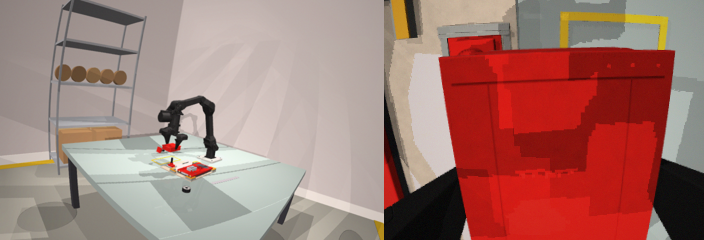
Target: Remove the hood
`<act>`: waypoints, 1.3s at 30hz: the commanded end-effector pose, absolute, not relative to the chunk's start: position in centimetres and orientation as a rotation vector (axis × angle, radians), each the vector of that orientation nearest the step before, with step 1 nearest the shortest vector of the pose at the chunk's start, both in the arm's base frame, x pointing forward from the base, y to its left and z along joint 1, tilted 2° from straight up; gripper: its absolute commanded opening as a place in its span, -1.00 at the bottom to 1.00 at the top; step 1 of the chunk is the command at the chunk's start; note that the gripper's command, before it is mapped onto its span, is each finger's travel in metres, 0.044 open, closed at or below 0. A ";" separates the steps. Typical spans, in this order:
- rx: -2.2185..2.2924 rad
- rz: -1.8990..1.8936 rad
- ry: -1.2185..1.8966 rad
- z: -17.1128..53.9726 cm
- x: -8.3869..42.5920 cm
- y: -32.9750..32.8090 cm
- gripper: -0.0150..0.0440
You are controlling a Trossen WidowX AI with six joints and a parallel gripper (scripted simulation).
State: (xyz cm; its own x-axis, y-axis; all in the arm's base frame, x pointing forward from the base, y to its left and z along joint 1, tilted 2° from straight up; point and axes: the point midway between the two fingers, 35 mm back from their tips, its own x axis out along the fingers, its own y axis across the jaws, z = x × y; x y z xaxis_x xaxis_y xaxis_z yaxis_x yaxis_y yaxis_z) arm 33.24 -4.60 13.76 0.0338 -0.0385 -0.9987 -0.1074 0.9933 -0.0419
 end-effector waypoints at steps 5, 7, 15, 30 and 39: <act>-0.117 0.053 1.534 14.2 32.0 -8.4 -0.49; -0.117 0.052 1.534 14.2 31.6 -9.3 -0.49; -0.118 0.051 1.535 14.2 31.2 -10.3 -0.49; -0.118 0.050 1.535 13.0 31.4 -10.4 -0.49; -0.118 0.050 1.535 12.3 31.4 -10.5 -0.49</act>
State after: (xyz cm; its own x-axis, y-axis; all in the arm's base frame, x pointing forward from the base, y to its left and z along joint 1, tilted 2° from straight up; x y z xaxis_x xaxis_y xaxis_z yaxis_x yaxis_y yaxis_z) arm 31.48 -10.49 12.87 0.0424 -0.0464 -0.9980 -0.1033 0.9934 -0.0506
